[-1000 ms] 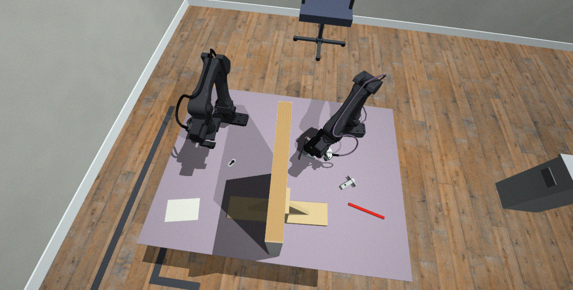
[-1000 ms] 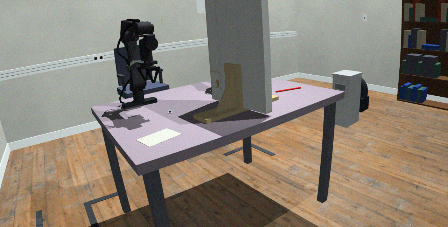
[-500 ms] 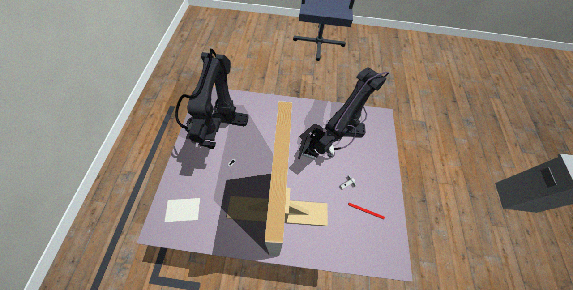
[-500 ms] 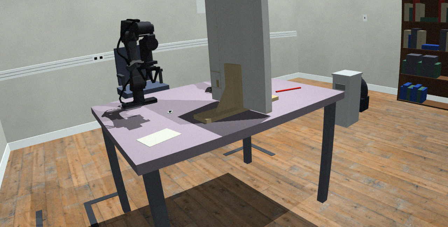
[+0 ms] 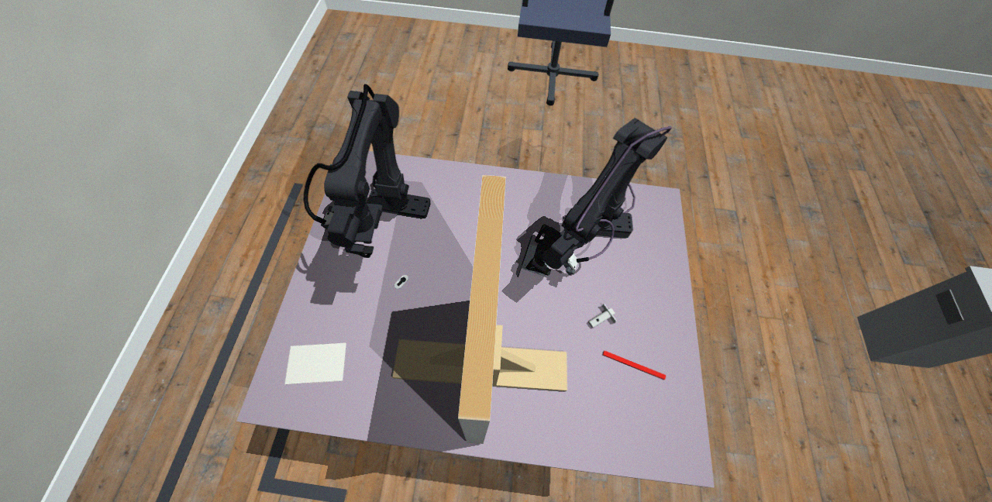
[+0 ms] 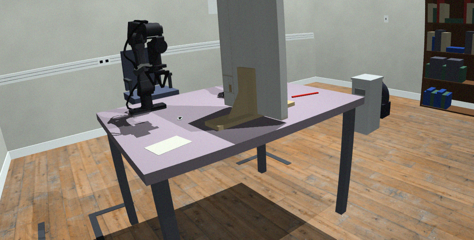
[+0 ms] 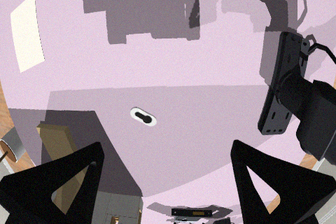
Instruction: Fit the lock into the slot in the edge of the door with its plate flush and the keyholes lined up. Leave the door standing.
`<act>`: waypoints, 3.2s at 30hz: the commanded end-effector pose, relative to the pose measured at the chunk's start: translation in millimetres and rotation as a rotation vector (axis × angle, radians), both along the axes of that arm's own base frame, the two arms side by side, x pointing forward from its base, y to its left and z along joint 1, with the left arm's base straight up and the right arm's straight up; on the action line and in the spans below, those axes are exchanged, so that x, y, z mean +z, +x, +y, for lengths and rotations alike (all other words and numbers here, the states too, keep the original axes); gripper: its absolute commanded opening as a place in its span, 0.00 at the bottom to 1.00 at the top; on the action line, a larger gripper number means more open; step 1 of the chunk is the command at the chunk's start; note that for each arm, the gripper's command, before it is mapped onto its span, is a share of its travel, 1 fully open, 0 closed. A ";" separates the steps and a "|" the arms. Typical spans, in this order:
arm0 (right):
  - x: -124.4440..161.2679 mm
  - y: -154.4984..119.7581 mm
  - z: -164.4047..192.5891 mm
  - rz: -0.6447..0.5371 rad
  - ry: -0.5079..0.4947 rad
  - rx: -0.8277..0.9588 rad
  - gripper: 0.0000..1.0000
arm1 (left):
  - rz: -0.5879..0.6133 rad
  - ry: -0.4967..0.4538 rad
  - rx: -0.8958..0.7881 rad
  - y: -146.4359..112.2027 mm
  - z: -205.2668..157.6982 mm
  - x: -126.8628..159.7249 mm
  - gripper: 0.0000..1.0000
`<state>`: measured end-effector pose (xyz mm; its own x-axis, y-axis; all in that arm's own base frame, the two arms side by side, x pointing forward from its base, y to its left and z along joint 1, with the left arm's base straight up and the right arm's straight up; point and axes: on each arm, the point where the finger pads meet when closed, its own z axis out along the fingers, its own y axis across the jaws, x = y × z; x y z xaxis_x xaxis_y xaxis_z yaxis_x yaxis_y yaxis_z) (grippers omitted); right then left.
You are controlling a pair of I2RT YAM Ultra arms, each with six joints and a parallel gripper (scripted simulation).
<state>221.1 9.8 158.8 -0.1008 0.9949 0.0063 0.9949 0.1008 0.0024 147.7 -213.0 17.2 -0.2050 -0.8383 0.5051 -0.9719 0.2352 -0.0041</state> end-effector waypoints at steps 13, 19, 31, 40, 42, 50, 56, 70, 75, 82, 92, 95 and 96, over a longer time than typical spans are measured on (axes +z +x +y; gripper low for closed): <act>3.0 -0.7 -0.1 -0.004 -0.006 0.000 1.00 | 0.007 0.008 -0.004 -4.6 1.0 -27.6 1.00; 3.0 -0.7 -0.1 -0.004 -0.006 0.000 1.00 | 0.007 0.008 -0.004 -5.5 1.6 -37.2 1.00; 3.0 -0.7 -0.1 -0.004 -0.006 0.000 1.00 | 0.010 0.011 -0.005 -6.5 2.4 -39.6 0.90; 3.0 -0.7 -0.1 -0.004 -0.006 0.000 1.00 | 0.010 0.011 -0.005 -6.6 2.5 -39.7 0.77; 3.0 -0.7 -0.1 -0.004 -0.006 0.000 1.00 | 0.010 0.011 -0.005 -6.6 2.5 -39.7 0.77; 3.0 -0.7 -0.1 -0.004 -0.006 0.000 1.00 | 0.014 0.014 -0.006 -10.4 5.4 -35.4 0.77; 3.0 -0.7 -0.1 -0.004 -0.006 0.000 1.00 | -0.018 -0.020 -0.011 0.2 -4.5 24.7 0.77; 3.0 -0.7 -0.1 -0.004 -0.006 0.000 1.00 | -0.018 -0.020 -0.011 1.8 -5.7 94.0 0.77; 3.0 -0.7 -0.1 -0.004 -0.006 0.000 1.00 | -0.018 -0.020 -0.007 -2.5 -1.1 125.4 0.77; 3.0 -0.7 -0.1 -0.004 -0.006 0.000 1.00 | -0.003 -0.009 -0.006 -2.2 -1.3 121.4 0.77; 3.0 -0.7 -0.1 -0.004 -0.006 0.000 1.00 | -0.075 -0.003 -0.065 -4.4 -2.2 116.2 0.77; 3.0 -0.7 -0.1 -0.004 -0.006 0.000 1.00 | -0.080 -0.001 -0.067 -4.0 -1.4 115.3 0.77; 3.0 -0.7 -0.1 -0.004 -0.006 0.000 1.00 | -0.075 0.009 -0.077 -7.3 0.0 110.8 0.77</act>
<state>221.1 9.8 158.8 -0.1008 0.9949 0.0063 0.9949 0.1007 0.0024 141.3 -207.7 120.9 -0.2562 -0.8526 0.4555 -0.9600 0.2793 -0.0172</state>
